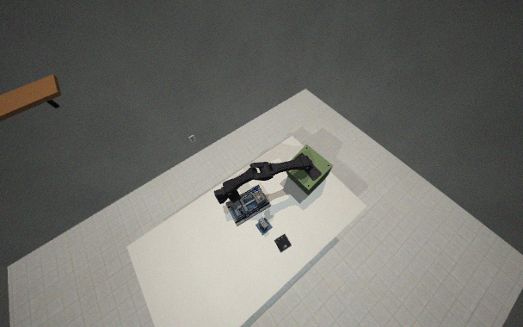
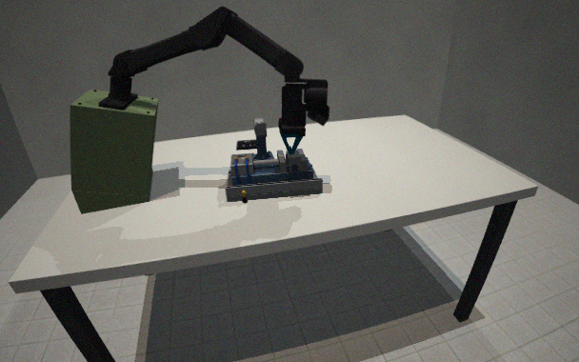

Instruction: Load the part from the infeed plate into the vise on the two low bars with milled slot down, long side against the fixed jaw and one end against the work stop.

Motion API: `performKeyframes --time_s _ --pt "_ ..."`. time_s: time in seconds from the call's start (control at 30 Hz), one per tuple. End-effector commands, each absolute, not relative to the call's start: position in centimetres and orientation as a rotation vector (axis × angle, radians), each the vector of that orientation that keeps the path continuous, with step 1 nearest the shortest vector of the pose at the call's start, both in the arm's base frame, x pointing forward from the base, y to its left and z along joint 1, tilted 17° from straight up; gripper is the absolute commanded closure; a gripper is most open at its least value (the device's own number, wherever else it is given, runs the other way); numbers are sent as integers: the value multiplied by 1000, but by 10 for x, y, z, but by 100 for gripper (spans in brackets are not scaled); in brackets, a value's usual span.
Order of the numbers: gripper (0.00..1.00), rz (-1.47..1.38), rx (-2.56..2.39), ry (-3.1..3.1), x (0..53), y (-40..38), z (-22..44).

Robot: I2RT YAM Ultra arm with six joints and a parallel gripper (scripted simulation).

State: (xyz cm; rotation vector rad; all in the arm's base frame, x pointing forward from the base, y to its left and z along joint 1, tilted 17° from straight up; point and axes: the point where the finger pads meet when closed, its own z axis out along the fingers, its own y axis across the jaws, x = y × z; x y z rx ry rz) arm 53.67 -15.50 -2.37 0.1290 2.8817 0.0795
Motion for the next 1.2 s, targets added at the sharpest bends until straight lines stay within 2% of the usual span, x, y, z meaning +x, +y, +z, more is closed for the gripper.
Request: performKeyframes --time_s 0.0,1.17 --pt "100 52 123 2816 555 -158 -11" --pt "100 45 125 2801 562 -161 -18"
